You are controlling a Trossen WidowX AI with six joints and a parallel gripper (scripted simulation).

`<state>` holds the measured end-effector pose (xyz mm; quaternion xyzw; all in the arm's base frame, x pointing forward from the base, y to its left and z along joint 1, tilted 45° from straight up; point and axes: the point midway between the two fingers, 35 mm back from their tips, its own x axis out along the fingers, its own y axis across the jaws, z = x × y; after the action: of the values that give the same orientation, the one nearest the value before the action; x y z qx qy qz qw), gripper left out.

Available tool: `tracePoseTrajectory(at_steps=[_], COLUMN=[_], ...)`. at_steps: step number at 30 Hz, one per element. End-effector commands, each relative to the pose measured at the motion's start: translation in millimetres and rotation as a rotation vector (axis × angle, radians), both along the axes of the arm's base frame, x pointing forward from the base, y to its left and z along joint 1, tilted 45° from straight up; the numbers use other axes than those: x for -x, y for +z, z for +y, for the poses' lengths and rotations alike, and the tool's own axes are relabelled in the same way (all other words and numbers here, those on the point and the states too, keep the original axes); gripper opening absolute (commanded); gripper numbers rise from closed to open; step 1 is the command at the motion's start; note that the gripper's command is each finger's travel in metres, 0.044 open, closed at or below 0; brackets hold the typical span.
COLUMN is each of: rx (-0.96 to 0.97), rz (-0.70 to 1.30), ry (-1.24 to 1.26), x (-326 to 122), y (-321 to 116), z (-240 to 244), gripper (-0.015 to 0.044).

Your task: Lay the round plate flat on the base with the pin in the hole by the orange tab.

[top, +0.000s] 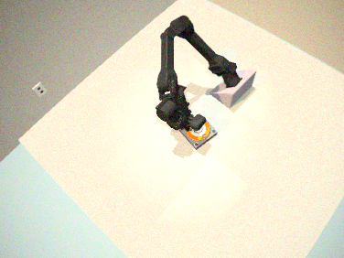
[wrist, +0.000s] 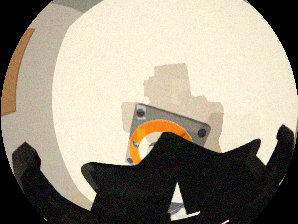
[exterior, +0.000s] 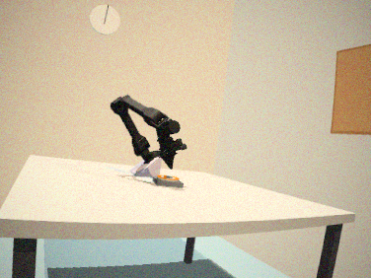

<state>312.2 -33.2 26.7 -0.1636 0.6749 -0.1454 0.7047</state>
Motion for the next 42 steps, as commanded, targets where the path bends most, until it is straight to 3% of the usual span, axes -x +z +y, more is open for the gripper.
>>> tracePoseTrajectory(at_steps=[1, 14, 24, 42], rx=[0.336, 0.335, 0.338, 0.338], rz=[0.066, 0.066, 0.065, 0.066], ry=[-0.142, -0.142, -0.142, -0.142], x=[-2, -2, 1, 10], y=[4, 2, -31, -21], z=[10, 10, -23, -33], gripper=[0.0000, 0.0000, 0.0000, 0.0000])
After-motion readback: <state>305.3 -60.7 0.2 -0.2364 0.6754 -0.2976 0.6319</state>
